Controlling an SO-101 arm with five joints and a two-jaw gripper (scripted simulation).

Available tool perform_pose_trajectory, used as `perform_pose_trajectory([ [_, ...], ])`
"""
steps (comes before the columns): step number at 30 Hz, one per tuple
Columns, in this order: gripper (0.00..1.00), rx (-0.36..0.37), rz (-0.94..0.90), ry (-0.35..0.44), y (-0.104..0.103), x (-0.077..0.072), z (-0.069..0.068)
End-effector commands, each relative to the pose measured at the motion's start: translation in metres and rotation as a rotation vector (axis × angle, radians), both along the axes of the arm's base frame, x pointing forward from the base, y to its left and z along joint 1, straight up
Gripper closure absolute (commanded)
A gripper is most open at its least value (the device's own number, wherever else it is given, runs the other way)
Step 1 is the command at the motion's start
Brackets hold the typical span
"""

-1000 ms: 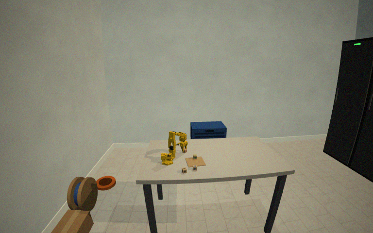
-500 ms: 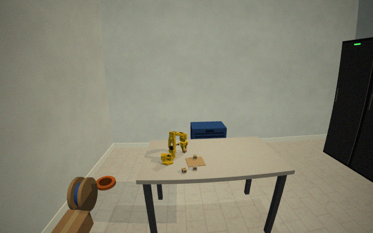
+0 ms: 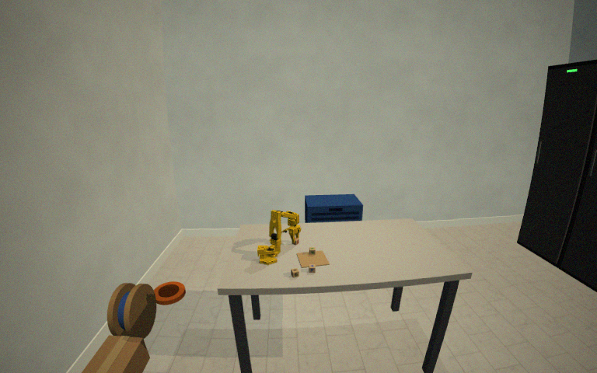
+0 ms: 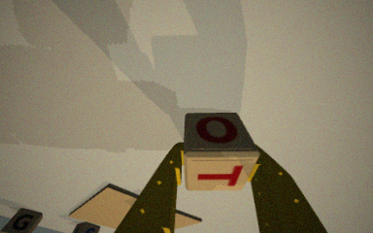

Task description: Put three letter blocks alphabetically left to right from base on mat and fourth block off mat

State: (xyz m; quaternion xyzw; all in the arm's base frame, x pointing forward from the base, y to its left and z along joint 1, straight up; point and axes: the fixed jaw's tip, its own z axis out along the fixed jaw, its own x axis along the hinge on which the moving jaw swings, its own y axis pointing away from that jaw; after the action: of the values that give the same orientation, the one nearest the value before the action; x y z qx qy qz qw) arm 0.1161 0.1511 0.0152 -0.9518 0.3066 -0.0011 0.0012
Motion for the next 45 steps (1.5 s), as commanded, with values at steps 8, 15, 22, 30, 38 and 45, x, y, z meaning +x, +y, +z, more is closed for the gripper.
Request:
perform_pose_trajectory([
  [8, 1.0, 0.084, 0.0, -0.063, 0.012, 0.011, 0.017],
  [15, 1.0, 0.084, 0.0, -0.063, 0.013, 0.011, 0.021],
  [22, 1.0, 0.084, 0.0, -0.063, 0.012, 0.011, 0.038],
  [30, 1.0, 0.084, 0.0, -0.063, 0.011, 0.009, 0.056],
  [38, 1.0, 0.084, 0.0, -0.063, 0.009, 0.008, 0.067],
  [45, 1.0, 0.084, -0.003, -0.063, 0.008, 0.008, 0.067],
])
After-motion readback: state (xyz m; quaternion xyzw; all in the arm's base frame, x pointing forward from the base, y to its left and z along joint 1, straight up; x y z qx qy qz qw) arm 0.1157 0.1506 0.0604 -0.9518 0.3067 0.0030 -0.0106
